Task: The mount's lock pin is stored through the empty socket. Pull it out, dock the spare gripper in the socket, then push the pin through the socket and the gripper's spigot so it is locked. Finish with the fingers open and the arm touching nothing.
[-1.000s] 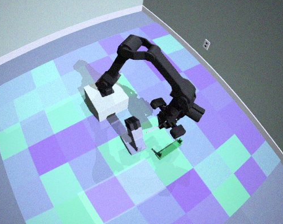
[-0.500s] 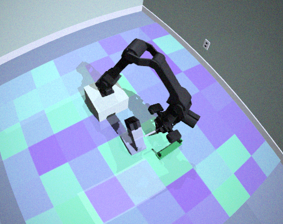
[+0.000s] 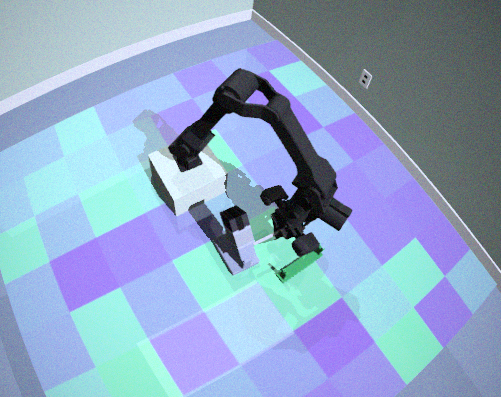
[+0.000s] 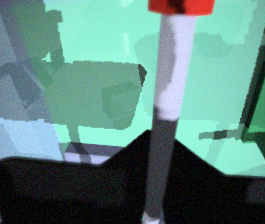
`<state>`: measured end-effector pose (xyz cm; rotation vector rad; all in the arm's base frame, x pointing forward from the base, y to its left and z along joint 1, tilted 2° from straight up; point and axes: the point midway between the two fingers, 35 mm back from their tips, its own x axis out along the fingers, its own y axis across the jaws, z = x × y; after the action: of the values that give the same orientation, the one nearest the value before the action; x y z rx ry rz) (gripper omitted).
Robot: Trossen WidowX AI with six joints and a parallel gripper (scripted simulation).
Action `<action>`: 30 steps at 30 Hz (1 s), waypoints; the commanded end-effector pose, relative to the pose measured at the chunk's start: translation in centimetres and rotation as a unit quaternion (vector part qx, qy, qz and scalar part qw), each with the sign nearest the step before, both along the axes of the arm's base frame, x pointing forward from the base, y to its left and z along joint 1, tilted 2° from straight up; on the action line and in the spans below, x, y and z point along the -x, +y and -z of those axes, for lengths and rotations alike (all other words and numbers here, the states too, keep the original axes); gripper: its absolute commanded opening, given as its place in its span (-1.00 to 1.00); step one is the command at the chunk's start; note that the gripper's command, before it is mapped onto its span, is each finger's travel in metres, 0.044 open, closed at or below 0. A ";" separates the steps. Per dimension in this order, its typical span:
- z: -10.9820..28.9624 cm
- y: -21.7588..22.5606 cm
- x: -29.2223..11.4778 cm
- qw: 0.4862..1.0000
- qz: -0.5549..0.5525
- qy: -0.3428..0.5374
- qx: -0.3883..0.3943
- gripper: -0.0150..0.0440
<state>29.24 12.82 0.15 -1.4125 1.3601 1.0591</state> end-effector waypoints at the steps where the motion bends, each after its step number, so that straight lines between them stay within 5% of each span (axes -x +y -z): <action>1: 0.0 -0.2 0.0 1.000 -0.003 0.000 0.000 -0.49; 30: 0.0 -2.4 0.2 1.000 -0.003 0.005 0.000 -0.49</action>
<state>29.04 10.62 0.07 -1.4086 1.3691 1.0698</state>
